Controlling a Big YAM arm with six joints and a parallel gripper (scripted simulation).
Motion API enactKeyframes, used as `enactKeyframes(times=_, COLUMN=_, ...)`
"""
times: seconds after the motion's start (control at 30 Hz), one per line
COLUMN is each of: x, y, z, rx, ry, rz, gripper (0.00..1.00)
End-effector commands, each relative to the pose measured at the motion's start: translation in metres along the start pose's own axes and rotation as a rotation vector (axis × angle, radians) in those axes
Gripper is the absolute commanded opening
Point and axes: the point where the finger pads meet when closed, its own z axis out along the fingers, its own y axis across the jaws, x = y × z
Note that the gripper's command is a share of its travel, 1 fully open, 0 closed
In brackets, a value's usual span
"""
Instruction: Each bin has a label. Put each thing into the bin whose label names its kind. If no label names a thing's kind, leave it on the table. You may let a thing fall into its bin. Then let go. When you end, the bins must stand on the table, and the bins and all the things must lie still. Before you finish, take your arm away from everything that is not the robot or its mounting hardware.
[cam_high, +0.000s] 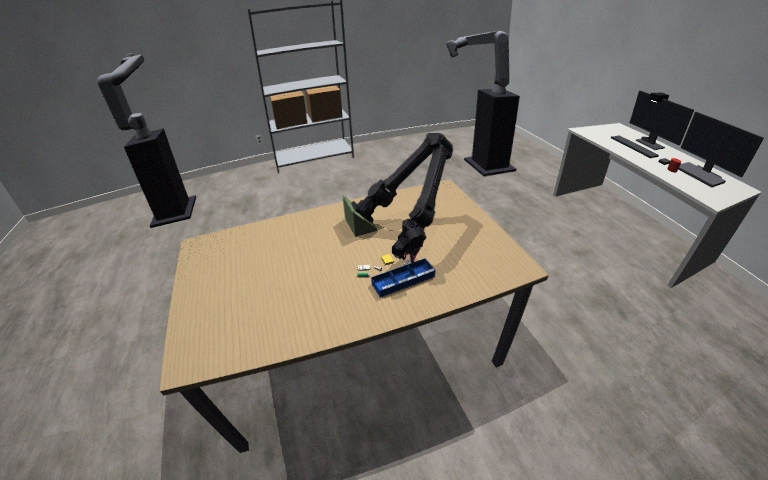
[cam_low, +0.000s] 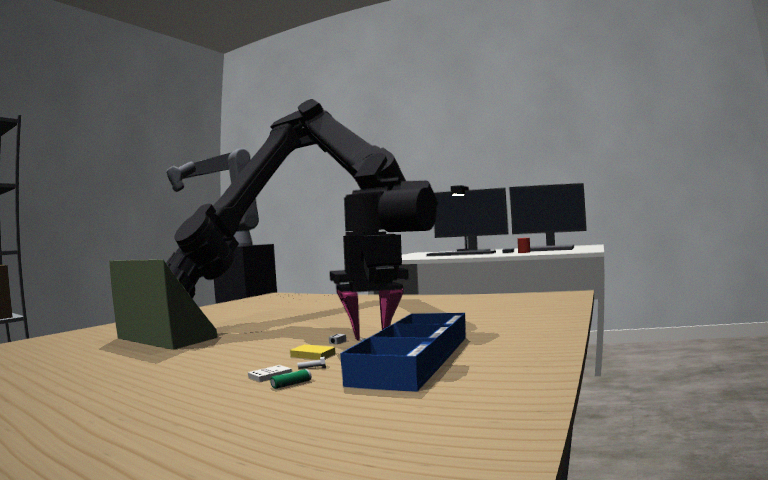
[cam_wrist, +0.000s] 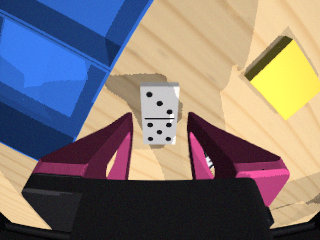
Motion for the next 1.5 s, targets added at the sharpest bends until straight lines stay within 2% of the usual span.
enactKeyframes(times=0.0, x=-0.008, y=0.004, z=-0.002, rx=-0.019, ry=-0.018, rz=0.02, gripper=0.4)
enactKeyframes(times=0.03, x=0.0, y=0.007, z=0.0, rx=-0.015, ry=-0.018, rz=-0.002, gripper=0.4)
enactKeyframes(times=0.23, x=0.0, y=0.003, z=0.012, rx=-0.007, ry=-0.009, rz=0.009, gripper=0.4)
enactKeyframes(times=0.27, x=-0.002, y=0.011, z=0.009, rx=-0.015, ry=-0.016, rz=-0.003, gripper=0.4)
enactKeyframes(times=0.33, x=-0.01, y=0.011, z=0.001, rx=-0.032, ry=-0.03, rz=0.013, gripper=0.4)
enactKeyframes(times=0.63, x=-0.008, y=0.004, z=0.002, rx=-0.03, ry=-0.028, rz=0.02, gripper=0.4)
enactKeyframes(times=0.67, x=-0.004, y=0.01, z=0.002, rx=-0.024, ry=-0.025, rz=-0.001, gripper=0.21)
enactKeyframes(times=1.37, x=-0.004, y=0.009, z=0.002, rx=-0.024, ry=-0.025, rz=-0.001, gripper=0.21)
enactKeyframes(times=1.4, x=-0.007, y=0.001, z=0.001, rx=-0.032, ry=-0.03, rz=0.018, gripper=0.21)
enactKeyframes(times=1.47, x=-0.004, y=0.009, z=0.002, rx=-0.024, ry=-0.025, rz=-0.001, gripper=0.21)
